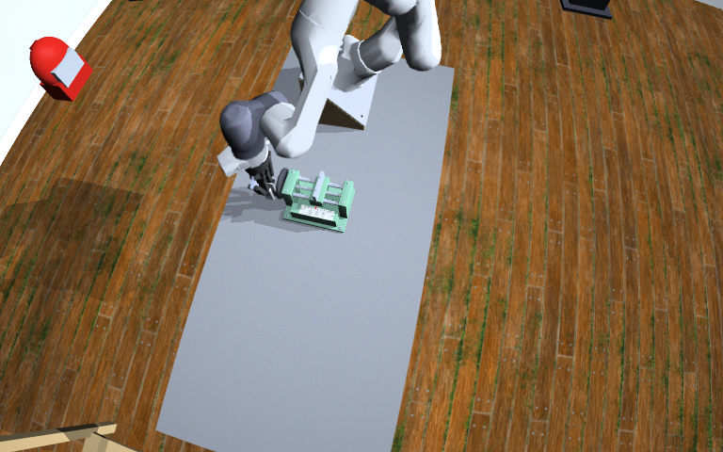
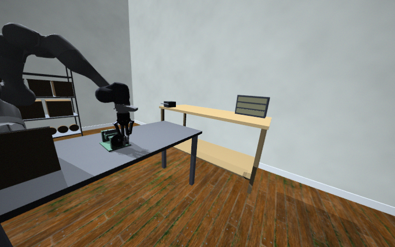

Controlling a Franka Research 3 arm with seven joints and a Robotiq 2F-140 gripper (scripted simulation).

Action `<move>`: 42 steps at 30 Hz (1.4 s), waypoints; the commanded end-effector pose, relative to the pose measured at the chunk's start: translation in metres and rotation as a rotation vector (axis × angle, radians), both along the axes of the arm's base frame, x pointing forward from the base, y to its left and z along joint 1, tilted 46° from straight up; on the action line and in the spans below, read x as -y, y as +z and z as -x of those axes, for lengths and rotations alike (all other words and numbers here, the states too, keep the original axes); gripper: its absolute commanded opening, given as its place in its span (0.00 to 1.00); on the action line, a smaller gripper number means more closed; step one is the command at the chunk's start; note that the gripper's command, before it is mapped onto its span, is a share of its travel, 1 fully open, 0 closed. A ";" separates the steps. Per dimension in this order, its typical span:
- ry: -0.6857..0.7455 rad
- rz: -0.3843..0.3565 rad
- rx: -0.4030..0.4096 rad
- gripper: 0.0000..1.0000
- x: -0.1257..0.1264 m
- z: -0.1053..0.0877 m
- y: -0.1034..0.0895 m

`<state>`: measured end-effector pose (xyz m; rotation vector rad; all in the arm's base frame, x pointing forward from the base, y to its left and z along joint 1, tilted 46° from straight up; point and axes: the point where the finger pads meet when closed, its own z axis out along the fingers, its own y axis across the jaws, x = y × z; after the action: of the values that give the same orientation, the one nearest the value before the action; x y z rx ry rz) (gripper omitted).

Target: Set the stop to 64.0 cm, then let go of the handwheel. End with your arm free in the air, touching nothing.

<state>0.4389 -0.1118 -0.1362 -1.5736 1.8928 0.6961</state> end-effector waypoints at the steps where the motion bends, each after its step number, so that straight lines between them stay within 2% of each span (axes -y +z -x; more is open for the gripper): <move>1: 0.003 0.003 0.001 0.04 -0.002 0.001 -0.003; 42: 0.003 0.003 0.001 0.04 -0.016 0.021 -0.013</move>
<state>0.4226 -0.0974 -0.1468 -1.5720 1.8960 0.6935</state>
